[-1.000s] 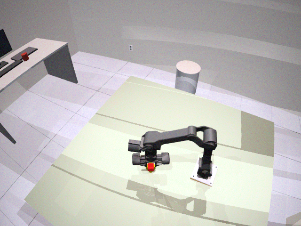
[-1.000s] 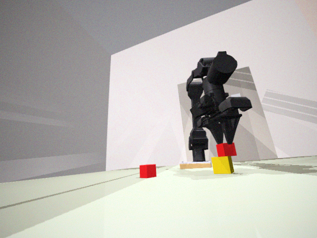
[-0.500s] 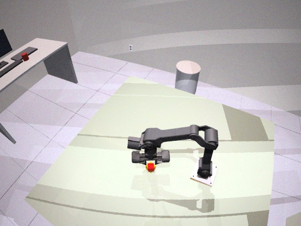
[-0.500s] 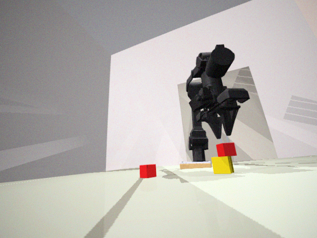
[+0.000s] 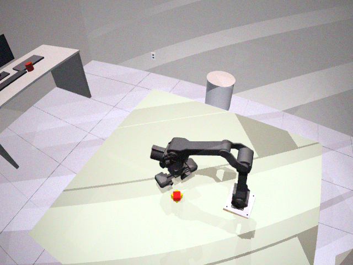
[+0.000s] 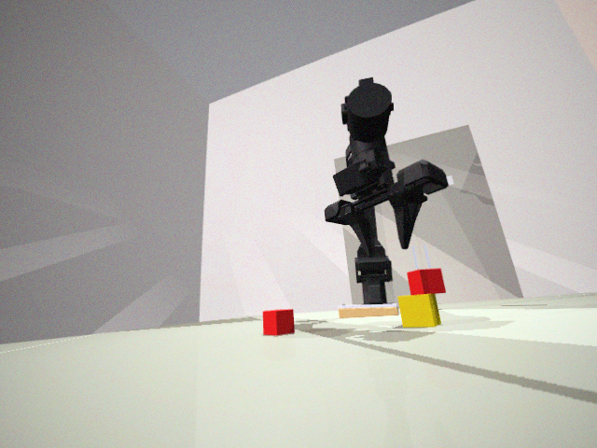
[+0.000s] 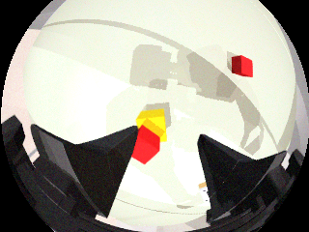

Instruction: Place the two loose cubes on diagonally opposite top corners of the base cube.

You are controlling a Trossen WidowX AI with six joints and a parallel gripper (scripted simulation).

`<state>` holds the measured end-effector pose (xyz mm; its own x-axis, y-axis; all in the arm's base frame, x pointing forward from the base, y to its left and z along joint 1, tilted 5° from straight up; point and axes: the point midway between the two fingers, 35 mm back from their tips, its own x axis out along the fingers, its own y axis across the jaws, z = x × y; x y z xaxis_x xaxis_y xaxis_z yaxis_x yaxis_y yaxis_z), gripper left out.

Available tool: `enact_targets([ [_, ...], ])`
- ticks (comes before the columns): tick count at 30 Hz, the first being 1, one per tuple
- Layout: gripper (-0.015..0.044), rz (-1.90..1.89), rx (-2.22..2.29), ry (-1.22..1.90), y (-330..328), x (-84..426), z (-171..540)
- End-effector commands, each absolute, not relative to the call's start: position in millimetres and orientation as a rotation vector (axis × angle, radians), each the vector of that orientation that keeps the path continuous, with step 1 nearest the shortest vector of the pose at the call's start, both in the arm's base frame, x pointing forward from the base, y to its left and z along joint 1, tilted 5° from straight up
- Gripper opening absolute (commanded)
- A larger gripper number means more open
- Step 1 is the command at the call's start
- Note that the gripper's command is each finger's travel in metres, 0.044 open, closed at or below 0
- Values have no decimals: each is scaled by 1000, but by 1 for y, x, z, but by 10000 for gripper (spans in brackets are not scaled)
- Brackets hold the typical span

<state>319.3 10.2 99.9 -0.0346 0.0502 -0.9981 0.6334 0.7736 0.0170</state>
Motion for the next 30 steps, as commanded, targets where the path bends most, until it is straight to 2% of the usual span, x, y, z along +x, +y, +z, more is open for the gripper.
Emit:
enact_targets([
  [1,265,-388,440,1581,-6,324,101],
  [30,265,592,-513,1526,-132,325,115],
])
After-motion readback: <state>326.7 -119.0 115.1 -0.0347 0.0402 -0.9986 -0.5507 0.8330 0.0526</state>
